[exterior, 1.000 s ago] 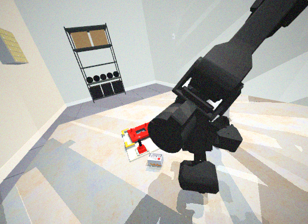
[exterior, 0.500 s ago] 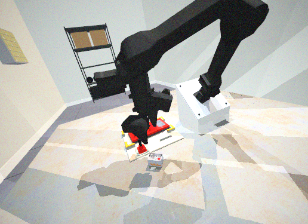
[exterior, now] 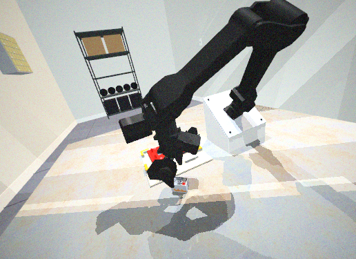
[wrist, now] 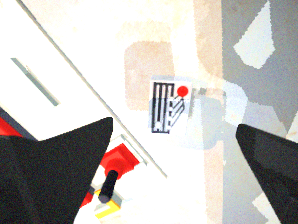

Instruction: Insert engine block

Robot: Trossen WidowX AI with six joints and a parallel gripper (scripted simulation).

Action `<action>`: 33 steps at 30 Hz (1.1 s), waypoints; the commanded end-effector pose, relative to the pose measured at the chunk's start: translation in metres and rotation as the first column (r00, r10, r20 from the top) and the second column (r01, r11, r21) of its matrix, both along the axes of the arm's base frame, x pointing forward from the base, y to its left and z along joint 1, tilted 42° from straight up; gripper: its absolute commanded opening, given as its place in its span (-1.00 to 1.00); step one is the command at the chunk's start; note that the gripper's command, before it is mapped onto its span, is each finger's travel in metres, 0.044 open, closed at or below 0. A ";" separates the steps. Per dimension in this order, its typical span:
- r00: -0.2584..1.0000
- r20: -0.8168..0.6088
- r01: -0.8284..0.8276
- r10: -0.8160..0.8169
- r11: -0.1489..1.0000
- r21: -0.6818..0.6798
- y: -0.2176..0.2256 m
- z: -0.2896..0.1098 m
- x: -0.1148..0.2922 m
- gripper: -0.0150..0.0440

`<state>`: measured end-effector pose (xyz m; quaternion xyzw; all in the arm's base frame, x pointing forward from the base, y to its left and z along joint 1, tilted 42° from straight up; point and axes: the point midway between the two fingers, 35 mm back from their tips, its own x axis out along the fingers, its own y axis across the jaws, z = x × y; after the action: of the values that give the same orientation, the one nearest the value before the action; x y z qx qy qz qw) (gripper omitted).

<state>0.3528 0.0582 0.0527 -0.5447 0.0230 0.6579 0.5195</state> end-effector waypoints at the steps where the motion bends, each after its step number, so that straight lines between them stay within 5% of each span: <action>1: 1.000 -0.005 0.004 -0.004 1.000 0.002 0.006 -0.008 -0.001 1.00; 22: 1.000 -0.005 0.004 -0.004 1.000 0.003 0.025 -0.028 0.002 1.00; 33: 1.000 -0.005 0.004 -0.004 1.000 0.003 0.025 -0.028 0.002 0.02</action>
<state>0.3545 0.0832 0.0256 -0.5418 0.0216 0.6590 0.5213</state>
